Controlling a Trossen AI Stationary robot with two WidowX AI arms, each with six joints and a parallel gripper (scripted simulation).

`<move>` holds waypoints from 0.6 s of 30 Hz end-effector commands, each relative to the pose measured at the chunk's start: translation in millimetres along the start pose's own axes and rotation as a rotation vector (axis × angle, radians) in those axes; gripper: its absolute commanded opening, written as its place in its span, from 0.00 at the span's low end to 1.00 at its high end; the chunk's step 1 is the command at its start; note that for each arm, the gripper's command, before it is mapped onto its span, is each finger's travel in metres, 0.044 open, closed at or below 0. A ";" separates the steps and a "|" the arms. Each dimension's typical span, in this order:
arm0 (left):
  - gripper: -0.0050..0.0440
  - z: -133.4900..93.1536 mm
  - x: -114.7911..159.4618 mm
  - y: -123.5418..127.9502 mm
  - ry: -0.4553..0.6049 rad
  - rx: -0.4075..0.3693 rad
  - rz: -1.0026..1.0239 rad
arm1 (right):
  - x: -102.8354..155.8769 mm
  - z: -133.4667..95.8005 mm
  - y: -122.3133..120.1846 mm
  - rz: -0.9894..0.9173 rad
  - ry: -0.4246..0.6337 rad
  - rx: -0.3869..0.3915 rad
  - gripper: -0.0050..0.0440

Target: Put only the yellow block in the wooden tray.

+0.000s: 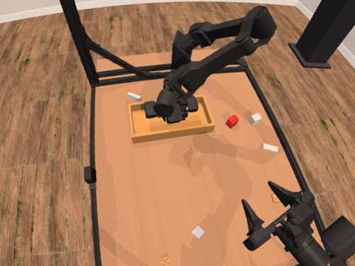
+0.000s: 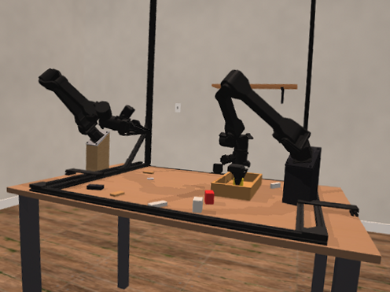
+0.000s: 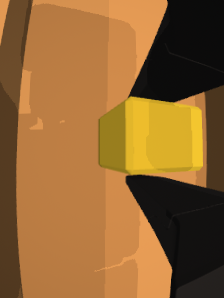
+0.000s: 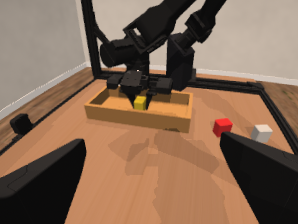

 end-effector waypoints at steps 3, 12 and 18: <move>0.48 0.3 0.0 0.2 0.002 0.001 -0.001 | 0.2 0.1 0.3 0.000 0.000 -0.001 0.92; 0.48 -55.5 -5.4 -4.7 -0.011 0.021 -0.032 | 0.2 0.1 0.3 0.000 0.000 -0.001 0.92; 0.48 -72.6 0.6 0.4 0.017 -0.004 -0.001 | 0.2 0.1 0.3 0.000 0.000 -0.001 0.92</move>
Point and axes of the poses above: on each arm, the point midway between the two fingers, 35 mm back from their tips, its own z axis out along the fingers, its own y axis across the jaws, x = y × z, the point moved 7 cm from there along -z, back along the fingers, and after that the axes turned 1 degree about z, right-handed, at the moved point
